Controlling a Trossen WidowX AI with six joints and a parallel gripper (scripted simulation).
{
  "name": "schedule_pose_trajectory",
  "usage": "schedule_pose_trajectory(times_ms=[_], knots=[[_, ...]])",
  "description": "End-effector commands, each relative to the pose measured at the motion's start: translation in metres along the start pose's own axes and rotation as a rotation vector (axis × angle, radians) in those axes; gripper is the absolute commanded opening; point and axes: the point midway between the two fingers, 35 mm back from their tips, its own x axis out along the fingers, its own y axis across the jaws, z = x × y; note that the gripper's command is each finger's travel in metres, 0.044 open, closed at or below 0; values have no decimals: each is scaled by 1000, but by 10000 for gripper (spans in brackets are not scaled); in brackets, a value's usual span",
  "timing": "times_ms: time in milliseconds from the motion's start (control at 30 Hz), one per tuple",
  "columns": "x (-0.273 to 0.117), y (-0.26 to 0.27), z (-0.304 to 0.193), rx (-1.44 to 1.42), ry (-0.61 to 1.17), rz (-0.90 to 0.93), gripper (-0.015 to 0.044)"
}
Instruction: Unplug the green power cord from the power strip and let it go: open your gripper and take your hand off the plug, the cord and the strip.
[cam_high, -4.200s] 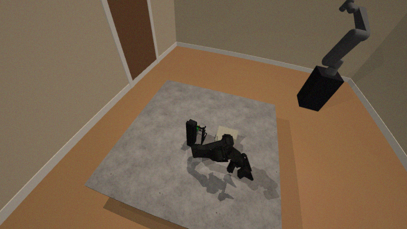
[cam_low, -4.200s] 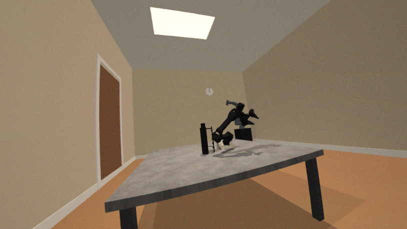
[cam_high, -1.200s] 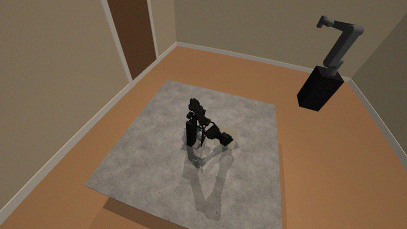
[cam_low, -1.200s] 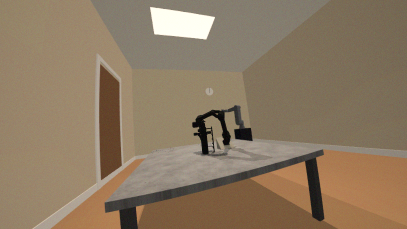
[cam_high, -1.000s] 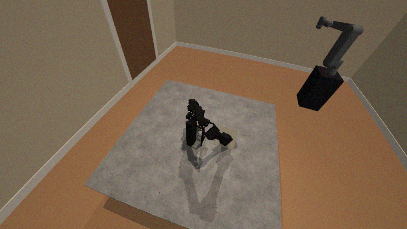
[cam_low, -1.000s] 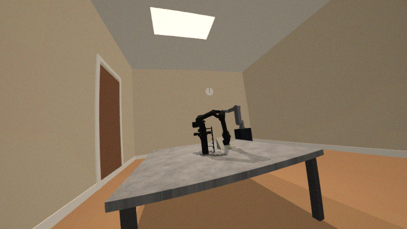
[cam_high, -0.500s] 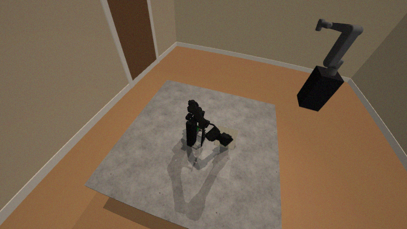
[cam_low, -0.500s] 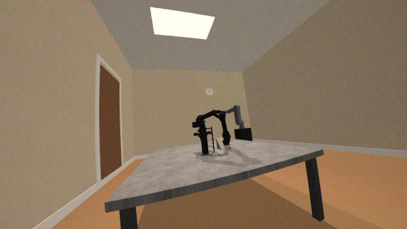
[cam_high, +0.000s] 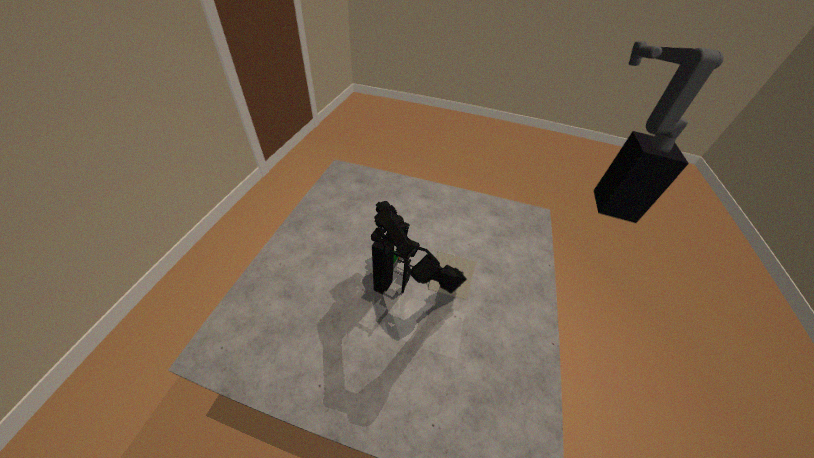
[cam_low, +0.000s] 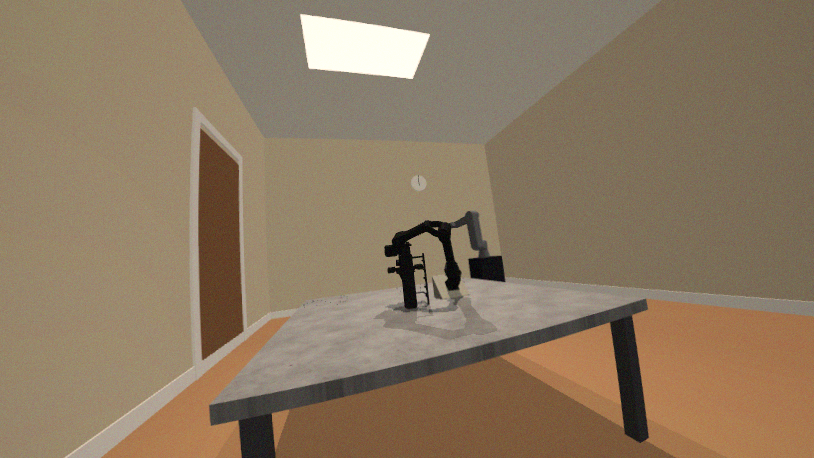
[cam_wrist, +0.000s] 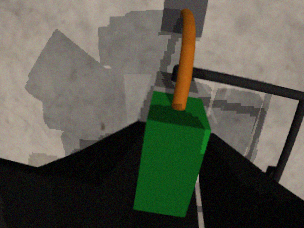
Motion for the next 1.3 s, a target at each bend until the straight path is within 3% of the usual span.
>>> schedule_pose_trajectory(times_ms=[0,1267], knots=[[-1,0,0,1,0,-1,15],[-5,-1,54,2,-4,6,0]])
